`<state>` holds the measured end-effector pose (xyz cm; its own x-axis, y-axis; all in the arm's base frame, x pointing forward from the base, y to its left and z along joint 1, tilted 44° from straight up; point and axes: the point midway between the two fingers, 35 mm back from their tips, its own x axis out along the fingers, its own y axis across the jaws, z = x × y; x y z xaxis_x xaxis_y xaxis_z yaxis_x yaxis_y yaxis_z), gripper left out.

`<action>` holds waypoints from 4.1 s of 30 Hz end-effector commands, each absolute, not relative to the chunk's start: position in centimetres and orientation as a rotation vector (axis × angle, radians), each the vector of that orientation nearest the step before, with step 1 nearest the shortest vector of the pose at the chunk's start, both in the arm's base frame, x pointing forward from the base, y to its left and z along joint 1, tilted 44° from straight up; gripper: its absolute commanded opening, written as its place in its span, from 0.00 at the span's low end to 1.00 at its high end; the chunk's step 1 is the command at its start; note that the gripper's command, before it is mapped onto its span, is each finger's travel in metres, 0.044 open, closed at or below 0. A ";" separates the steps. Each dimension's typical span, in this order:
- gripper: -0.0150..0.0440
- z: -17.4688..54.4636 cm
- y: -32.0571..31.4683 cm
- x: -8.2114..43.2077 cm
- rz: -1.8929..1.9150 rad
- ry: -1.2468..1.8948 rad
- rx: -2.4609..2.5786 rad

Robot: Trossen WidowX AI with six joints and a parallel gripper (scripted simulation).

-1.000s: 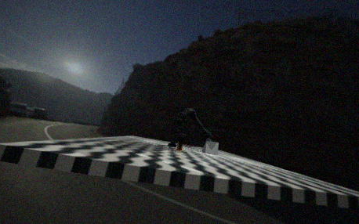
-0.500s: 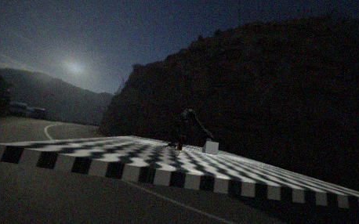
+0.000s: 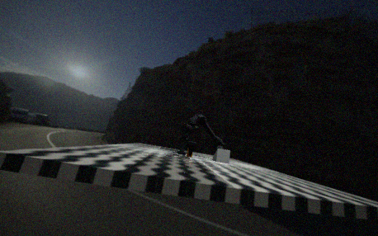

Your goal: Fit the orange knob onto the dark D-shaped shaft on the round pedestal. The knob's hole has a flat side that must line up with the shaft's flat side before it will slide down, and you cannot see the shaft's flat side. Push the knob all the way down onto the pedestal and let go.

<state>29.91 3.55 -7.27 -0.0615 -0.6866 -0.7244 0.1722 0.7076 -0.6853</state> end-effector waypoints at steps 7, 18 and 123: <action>0.25 -3.1 8.1 31.0 -0.729 1.461 -0.428; 0.25 1.9 12.3 30.5 -0.732 1.462 -0.430; 0.25 11.1 -9.0 31.6 -0.748 1.454 -0.436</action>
<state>31.60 -8.90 11.11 -0.0504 -0.6838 -0.7279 0.1957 0.7079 -0.6786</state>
